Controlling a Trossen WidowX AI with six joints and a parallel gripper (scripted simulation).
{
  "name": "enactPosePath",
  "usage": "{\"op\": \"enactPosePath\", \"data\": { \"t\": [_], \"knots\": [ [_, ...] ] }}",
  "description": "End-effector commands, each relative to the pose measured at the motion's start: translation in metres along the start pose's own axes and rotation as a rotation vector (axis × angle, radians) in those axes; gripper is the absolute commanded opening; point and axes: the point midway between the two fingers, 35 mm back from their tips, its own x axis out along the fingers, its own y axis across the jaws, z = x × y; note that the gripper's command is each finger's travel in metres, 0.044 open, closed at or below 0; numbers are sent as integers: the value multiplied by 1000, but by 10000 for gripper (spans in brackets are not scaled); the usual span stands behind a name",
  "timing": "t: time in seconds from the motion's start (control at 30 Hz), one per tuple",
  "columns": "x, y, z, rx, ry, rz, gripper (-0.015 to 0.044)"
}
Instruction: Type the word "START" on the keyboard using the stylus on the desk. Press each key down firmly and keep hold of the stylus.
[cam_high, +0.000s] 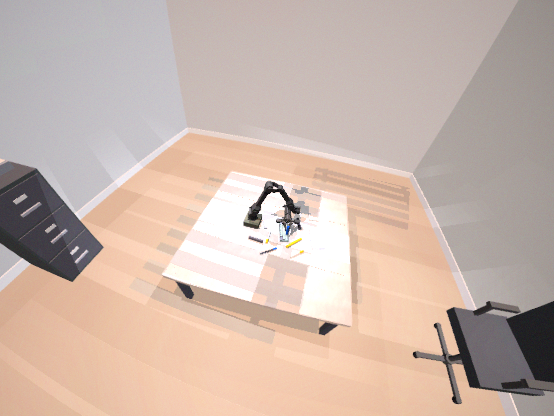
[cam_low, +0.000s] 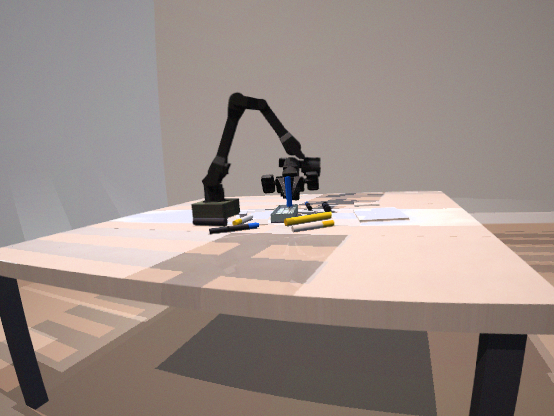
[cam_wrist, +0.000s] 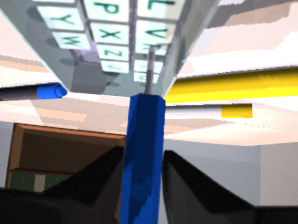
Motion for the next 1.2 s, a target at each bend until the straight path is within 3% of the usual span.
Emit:
{"op": "enactPosePath", "data": {
  "t": [0.0,0.7,0.9,0.97,1.17],
  "knots": [
    [0,1,0,-9,4,2,81],
    [-17,1,-30,-6,1,-1,84],
    [-17,1,-30,-6,1,-1,44],
    [-19,1,-29,-7,-1,-2,0],
    [-39,5,-16,-10,-15,-2,0]
  ]
}}
